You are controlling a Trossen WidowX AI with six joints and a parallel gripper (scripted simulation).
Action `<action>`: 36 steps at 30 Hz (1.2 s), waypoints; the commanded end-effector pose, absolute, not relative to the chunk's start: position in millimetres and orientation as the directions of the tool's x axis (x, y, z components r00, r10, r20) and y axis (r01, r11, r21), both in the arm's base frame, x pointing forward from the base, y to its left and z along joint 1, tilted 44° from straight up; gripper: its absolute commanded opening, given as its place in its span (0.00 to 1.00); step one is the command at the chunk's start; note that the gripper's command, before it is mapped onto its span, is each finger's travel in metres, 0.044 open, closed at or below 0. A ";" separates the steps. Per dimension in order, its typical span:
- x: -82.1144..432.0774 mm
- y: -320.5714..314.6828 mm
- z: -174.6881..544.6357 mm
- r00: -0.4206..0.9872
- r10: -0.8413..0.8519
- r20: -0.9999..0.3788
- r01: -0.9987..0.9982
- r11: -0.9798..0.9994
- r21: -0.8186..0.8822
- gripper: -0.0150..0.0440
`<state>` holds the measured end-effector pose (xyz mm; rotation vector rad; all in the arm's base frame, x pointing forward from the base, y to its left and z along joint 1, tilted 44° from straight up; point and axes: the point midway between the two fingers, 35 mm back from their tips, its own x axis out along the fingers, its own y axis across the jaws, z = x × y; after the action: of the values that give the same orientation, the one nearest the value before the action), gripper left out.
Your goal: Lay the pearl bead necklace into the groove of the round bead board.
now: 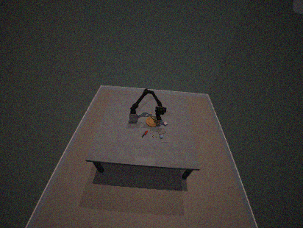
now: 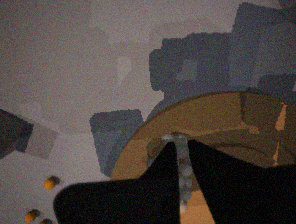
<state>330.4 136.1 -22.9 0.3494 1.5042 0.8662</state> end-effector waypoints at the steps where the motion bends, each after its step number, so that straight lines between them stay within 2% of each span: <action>1: 323.0 128.0 -25.4 -0.146 0.677 -0.721 -0.286 0.669 0.686 0.25; 36: 224.6 75.2 -56.6 -0.151 0.675 -0.722 -0.282 0.671 0.686 0.25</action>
<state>231.7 78.0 -56.4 0.3526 1.5122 0.8595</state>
